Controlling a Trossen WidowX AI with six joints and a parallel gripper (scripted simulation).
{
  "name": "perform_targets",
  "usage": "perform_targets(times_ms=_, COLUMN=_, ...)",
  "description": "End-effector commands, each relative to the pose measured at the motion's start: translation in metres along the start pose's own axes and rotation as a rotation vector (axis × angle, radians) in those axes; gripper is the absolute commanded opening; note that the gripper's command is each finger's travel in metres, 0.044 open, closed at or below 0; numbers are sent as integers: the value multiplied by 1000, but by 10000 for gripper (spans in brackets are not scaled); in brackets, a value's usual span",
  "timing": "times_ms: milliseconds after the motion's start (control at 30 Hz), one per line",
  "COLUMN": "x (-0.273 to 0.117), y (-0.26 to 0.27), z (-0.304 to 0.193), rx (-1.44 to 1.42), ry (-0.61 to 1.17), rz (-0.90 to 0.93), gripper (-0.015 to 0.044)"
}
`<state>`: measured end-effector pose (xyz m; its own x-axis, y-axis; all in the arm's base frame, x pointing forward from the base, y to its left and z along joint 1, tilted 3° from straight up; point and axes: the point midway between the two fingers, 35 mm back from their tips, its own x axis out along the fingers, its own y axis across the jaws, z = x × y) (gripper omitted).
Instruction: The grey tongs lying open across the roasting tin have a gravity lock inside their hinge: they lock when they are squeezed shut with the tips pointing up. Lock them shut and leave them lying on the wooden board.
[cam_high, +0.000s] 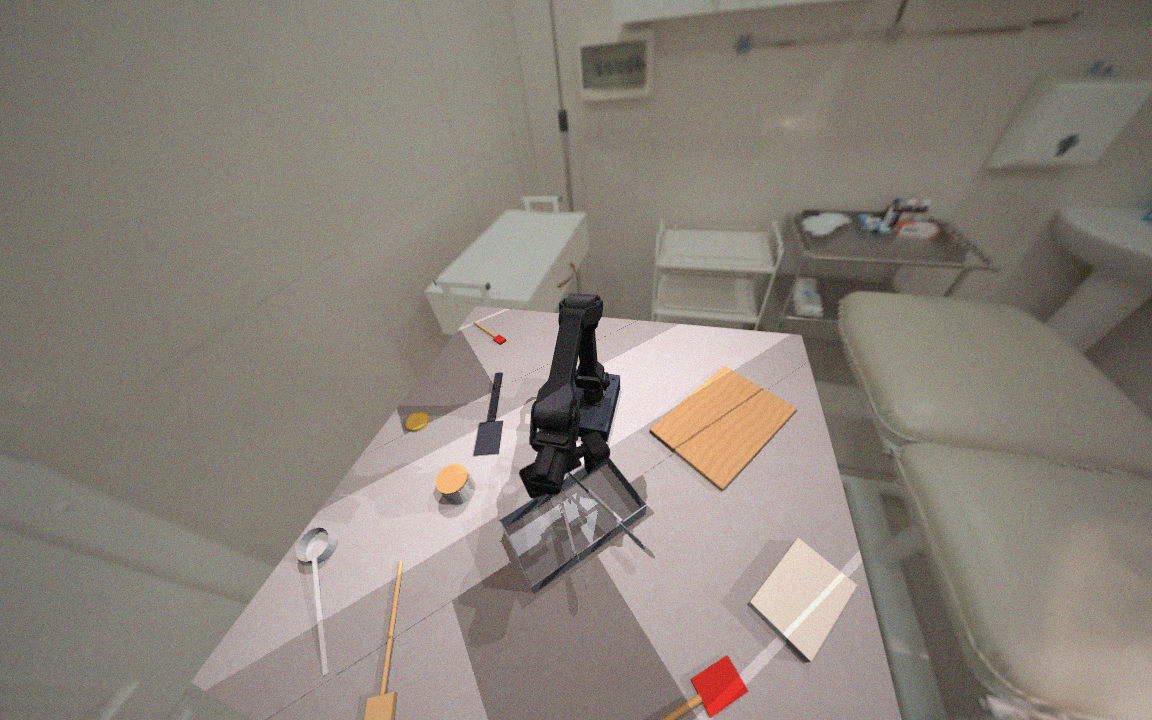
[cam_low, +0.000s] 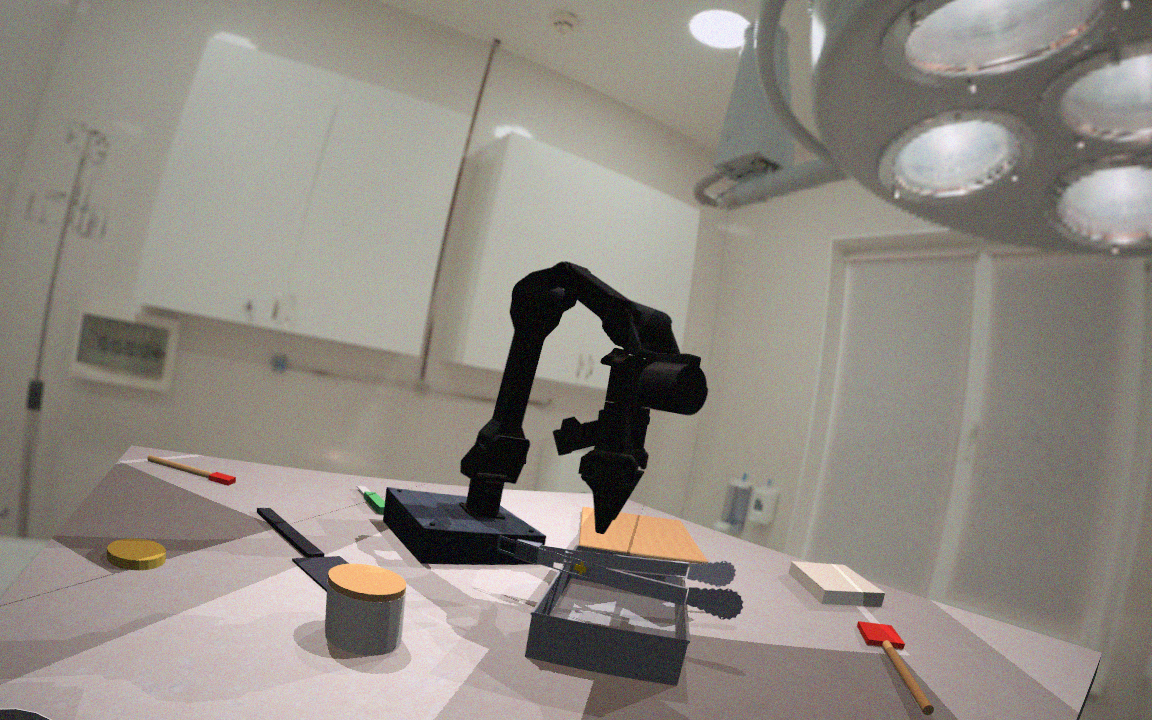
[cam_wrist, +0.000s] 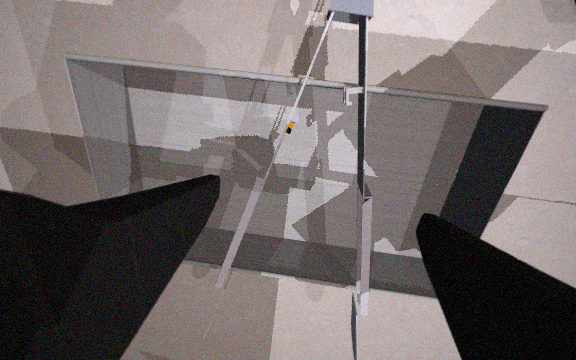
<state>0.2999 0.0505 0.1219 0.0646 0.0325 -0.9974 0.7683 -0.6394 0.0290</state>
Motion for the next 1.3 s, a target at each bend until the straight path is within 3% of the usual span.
perform_targets(times_ms=0, x=6, y=0, z=0, rx=-5, ry=1, rz=-4, gripper=440)
perform_targets(times_ms=1267, x=69, y=2, z=-2, rx=-5, ry=1, rz=-4, gripper=440)
